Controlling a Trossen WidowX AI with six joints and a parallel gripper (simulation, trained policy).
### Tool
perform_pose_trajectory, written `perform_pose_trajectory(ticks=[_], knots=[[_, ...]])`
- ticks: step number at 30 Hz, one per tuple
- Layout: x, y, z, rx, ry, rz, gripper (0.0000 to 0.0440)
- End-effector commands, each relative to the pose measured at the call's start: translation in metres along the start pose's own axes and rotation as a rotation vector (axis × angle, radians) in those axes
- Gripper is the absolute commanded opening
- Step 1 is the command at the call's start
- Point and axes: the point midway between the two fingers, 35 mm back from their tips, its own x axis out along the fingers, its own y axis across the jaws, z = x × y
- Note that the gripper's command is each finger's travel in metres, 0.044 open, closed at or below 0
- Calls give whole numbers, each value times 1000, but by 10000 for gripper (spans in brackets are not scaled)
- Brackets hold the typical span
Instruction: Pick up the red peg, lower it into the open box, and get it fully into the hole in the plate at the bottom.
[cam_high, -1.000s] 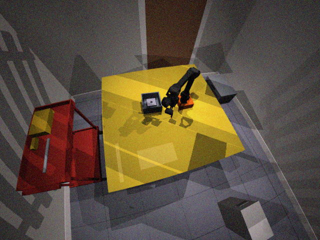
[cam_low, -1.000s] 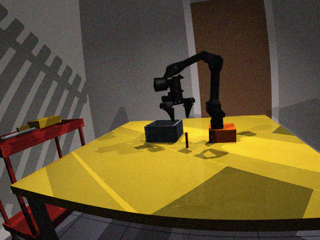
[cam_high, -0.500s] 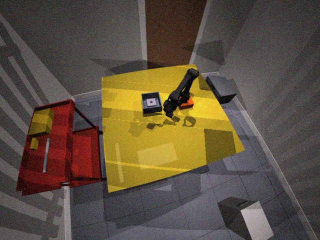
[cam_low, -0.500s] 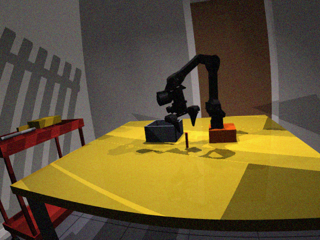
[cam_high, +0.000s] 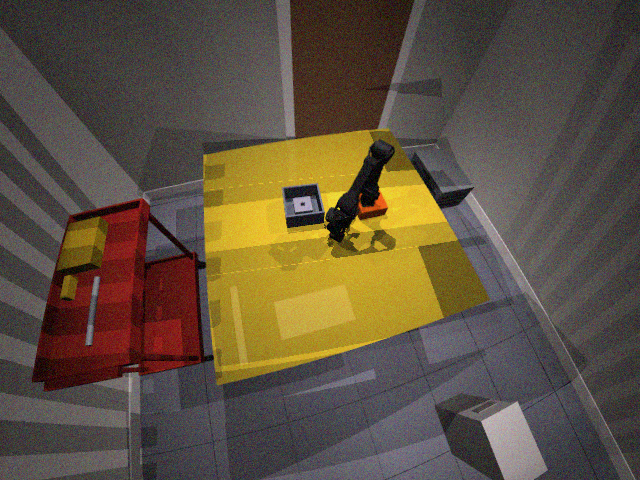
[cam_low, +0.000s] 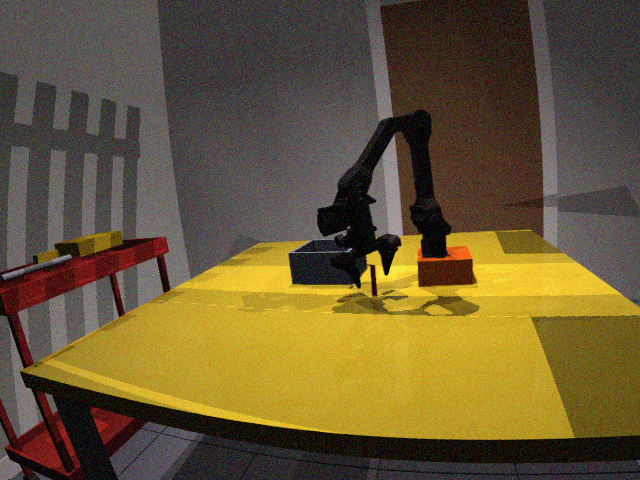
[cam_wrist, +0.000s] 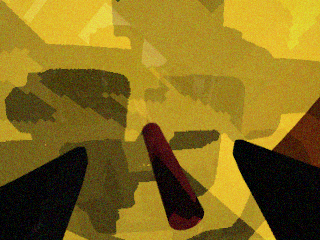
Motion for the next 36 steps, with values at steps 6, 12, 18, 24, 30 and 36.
perform_pose_trajectory(ticks=[6,12,18,24,30,36], knots=[[24,-7,0,1,2,-47,252],[30,-10,0,12,6,-90,101],[27,-8,3,8,-14,-112,6],[4,0,11,-1,-51,-88,0],[-22,4,20,2,-87,-70,0],[-48,7,33,26,-124,-49,0]])
